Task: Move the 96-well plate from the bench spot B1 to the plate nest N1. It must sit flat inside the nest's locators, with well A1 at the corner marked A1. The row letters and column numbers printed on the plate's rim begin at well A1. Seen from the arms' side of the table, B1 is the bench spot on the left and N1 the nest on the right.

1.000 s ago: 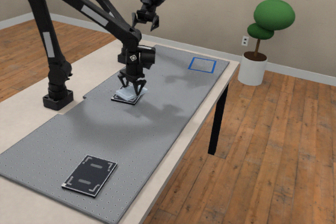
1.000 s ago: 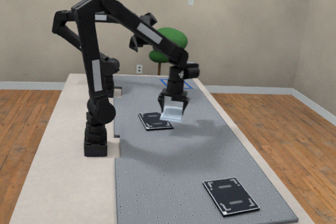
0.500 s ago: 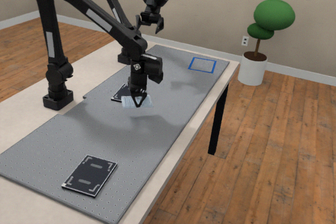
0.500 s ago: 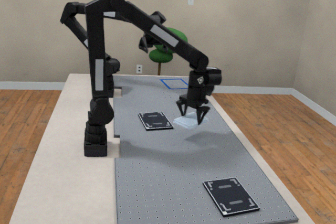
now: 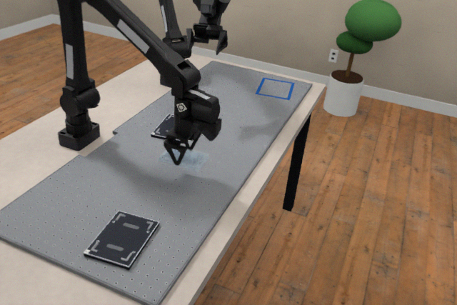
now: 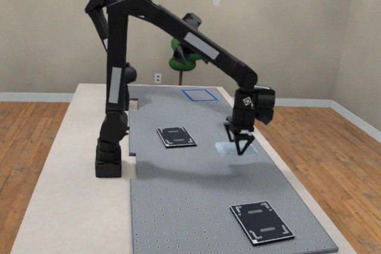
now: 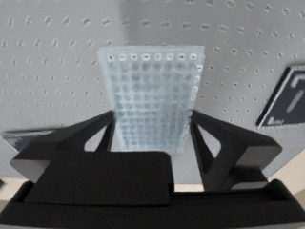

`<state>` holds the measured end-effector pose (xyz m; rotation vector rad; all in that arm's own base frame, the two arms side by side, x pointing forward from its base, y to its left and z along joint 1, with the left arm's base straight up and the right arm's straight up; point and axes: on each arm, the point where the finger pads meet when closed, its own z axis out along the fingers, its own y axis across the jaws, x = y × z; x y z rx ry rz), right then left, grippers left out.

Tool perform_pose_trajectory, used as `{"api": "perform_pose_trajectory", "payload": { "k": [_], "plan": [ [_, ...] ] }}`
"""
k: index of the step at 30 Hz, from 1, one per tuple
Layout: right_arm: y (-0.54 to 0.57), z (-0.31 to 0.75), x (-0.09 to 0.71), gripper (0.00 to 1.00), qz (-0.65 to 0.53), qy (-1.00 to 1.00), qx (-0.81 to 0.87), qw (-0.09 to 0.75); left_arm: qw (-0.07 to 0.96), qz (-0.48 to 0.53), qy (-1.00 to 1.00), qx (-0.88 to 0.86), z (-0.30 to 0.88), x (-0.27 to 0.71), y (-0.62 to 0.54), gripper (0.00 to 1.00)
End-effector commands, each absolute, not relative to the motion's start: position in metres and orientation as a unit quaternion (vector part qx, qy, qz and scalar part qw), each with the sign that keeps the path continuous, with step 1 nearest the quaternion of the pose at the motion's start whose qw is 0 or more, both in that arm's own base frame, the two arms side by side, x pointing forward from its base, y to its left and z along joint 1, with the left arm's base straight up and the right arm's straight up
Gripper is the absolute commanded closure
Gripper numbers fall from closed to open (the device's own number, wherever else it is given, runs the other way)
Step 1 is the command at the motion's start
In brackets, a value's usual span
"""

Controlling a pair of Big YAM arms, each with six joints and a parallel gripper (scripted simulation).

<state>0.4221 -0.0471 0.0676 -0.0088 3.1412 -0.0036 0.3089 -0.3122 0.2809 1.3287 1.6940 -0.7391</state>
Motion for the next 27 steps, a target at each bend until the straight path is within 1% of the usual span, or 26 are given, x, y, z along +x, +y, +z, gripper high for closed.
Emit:
{"api": "perform_pose_trajectory", "payload": {
  "k": [1,11,14,17,27],
  "plan": [
    [-0.099,0.077,0.454,0.21,-0.004,0.987,0.16,0.012,0.474,-0.296,0.651,0.514,0.335,0.352,-0.378,0.0],
    [-0.18,0.074,0.458,0.21,-0.004,0.935,0.355,0.012,0.496,-0.3,0.647,0.495,0.328,0.374,-0.456,0.0],
    [-0.188,0.073,0.457,0.21,-0.004,0.926,0.377,0.012,0.497,-0.303,0.647,0.492,0.327,0.375,-0.464,0.0],
    [-0.225,0.071,0.453,0.21,-0.004,0.888,0.459,0.012,0.507,-0.308,0.645,0.481,0.321,0.379,-0.501,0.0],
    [-0.312,0.064,0.432,0.21,-0.004,0.776,0.631,0.012,0.532,-0.335,0.639,0.443,0.296,0.37,-0.604,0.0]
  ]
}}
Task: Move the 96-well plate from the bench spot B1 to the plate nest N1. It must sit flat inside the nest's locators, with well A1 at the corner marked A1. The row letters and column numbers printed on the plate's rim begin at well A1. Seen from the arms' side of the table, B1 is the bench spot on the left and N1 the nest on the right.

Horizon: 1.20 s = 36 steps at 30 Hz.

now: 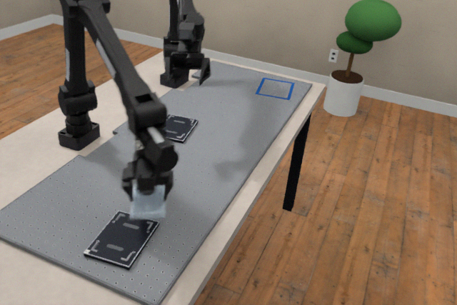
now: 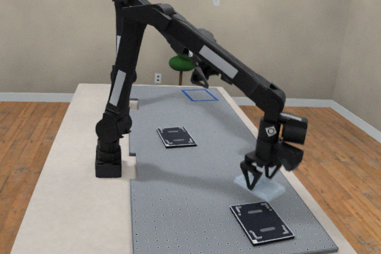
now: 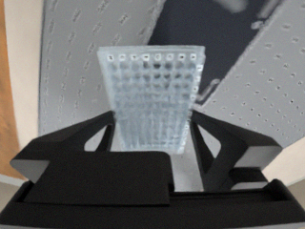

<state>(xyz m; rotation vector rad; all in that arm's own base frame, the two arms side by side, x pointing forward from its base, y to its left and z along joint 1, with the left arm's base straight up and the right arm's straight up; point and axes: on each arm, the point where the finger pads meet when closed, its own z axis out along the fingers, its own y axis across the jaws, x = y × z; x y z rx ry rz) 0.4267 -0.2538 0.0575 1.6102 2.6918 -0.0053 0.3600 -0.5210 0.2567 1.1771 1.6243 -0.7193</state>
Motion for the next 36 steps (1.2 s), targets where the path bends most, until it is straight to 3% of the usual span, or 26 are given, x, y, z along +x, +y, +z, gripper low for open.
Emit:
{"api": "perform_pose_trajectory", "payload": {
  "k": [1,15,36],
  "plan": [
    [-0.321,0.063,0.429,0.21,-0.004,0.762,0.647,0.013,0.535,-0.34,0.638,0.437,0.291,0.366,-0.618,0.0],
    [-0.354,0.058,0.416,0.21,-0.004,0.734,0.679,0.01,0.556,-0.363,0.632,0.399,0.235,0.326,-0.713,0.0],
    [-0.34,0.035,0.423,0.21,0.0,0.737,0.676,0.013,0.566,-0.358,0.627,0.398,0.25,0.333,-0.708,0.0]
  ]
}}
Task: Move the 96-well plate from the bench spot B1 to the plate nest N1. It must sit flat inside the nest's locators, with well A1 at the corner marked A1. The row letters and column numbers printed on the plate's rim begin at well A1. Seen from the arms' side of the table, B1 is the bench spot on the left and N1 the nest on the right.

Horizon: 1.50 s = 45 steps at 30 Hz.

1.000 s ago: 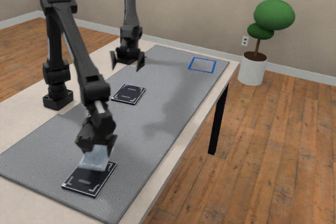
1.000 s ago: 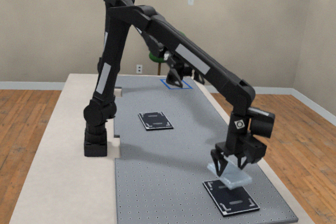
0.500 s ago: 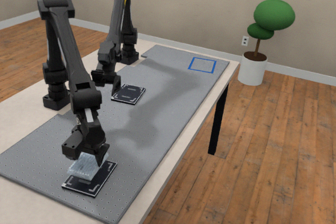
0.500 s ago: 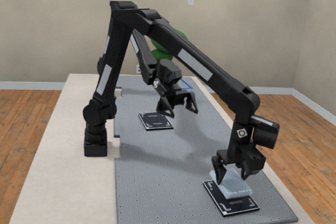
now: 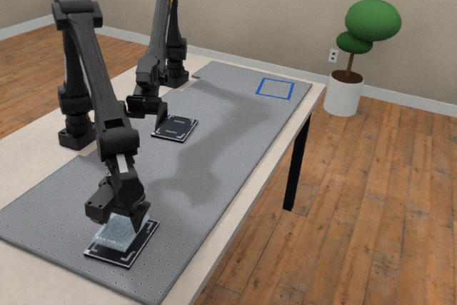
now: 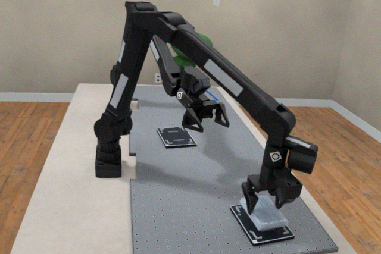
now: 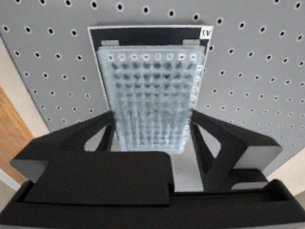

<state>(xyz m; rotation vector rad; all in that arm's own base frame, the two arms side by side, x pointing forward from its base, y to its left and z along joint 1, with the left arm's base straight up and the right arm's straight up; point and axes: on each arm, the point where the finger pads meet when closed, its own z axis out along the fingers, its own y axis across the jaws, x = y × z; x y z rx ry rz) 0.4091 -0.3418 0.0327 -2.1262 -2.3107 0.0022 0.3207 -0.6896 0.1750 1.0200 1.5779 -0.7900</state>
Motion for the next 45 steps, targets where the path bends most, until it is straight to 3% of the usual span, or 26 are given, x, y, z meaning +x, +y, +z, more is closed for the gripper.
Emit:
{"api": "perform_pose_trajectory", "payload": {
  "k": [1,25,38,40,45],
  "plan": [
    [-0.34,0.035,0.423,0.21,0.0,-0.737,-0.676,-0.013,0.566,-0.358,0.627,0.398,0.25,0.333,-0.708,0.0],
    [-0.336,-0.015,0.417,0.21,0.0,-0.743,-0.669,0.0,0.566,-0.358,0.627,0.398,0.25,0.333,-0.708,0.0],
    [-0.343,0.017,0.416,0.21,-0.001,-0.738,-0.674,-0.015,0.566,-0.358,0.627,0.398,0.25,0.333,-0.708,0.0],
    [-0.343,0.017,0.416,0.0,-0.001,-0.738,-0.674,-0.015,0.566,-0.358,0.627,0.398,0.25,0.333,-0.708,0.0],
    [-0.347,0.024,0.415,0.0,-0.001,-0.738,-0.674,-0.022,0.566,-0.358,0.627,0.398,0.25,0.333,-0.708,0.0]
  ]
}}
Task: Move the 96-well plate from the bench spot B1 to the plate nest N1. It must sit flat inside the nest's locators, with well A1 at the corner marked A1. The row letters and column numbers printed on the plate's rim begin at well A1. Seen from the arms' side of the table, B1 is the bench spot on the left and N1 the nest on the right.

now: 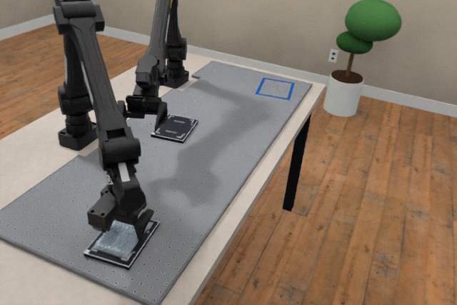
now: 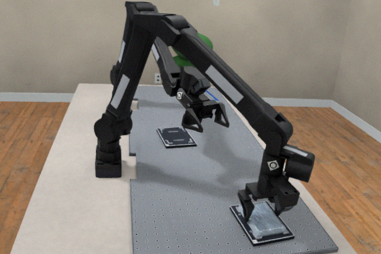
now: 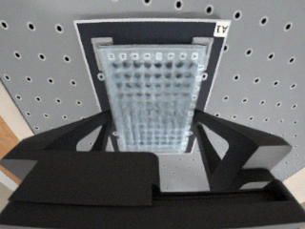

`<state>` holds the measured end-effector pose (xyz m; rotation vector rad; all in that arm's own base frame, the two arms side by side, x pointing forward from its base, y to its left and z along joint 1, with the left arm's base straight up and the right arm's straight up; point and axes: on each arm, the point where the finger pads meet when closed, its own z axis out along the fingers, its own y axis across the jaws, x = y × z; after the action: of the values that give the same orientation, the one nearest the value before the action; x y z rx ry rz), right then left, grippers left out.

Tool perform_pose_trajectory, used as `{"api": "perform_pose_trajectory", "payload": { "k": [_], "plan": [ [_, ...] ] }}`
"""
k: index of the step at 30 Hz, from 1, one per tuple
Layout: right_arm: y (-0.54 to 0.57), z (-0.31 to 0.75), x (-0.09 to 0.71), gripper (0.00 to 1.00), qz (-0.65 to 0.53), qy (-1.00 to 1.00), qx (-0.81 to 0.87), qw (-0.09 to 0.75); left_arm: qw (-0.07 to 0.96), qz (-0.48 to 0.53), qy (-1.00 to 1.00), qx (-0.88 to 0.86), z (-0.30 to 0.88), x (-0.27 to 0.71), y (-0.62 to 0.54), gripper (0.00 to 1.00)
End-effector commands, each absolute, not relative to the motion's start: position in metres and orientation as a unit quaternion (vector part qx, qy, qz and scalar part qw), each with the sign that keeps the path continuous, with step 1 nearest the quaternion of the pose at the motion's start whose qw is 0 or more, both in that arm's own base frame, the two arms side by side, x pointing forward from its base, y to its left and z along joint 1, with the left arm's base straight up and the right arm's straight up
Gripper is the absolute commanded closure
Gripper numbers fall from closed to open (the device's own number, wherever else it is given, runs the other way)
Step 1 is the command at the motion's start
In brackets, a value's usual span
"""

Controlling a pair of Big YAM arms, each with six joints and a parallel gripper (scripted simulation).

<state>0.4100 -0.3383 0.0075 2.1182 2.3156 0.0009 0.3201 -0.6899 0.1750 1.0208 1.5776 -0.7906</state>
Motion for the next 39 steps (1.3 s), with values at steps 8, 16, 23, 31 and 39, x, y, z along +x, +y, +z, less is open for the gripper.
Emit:
{"api": "perform_pose_trajectory", "payload": {
  "k": [8,16,23,31,39],
  "plan": [
    [-0.36,0.05,0.421,0.0,0.001,0.737,0.674,0.046,0.566,-0.358,0.627,0.398,0.25,0.333,-0.708,0.0],
    [-0.365,0.063,0.421,0.0,0.001,0.737,0.673,0.057,0.566,-0.358,0.627,0.398,0.25,0.333,-0.708,0.0],
    [-0.364,0.081,0.421,0.0,0.002,0.734,0.677,0.062,0.566,-0.358,0.627,0.398,0.25,0.333,-0.708,0.0],
    [-0.351,0.071,0.444,0.0,-0.003,0.756,0.652,0.056,0.566,-0.358,0.627,0.398,0.25,0.333,-0.708,0.0],
    [-0.342,0.095,0.431,0.0,-0.046,0.845,0.511,0.149,0.566,-0.358,0.627,0.398,0.25,0.333,-0.708,0.0]
  ]
}}
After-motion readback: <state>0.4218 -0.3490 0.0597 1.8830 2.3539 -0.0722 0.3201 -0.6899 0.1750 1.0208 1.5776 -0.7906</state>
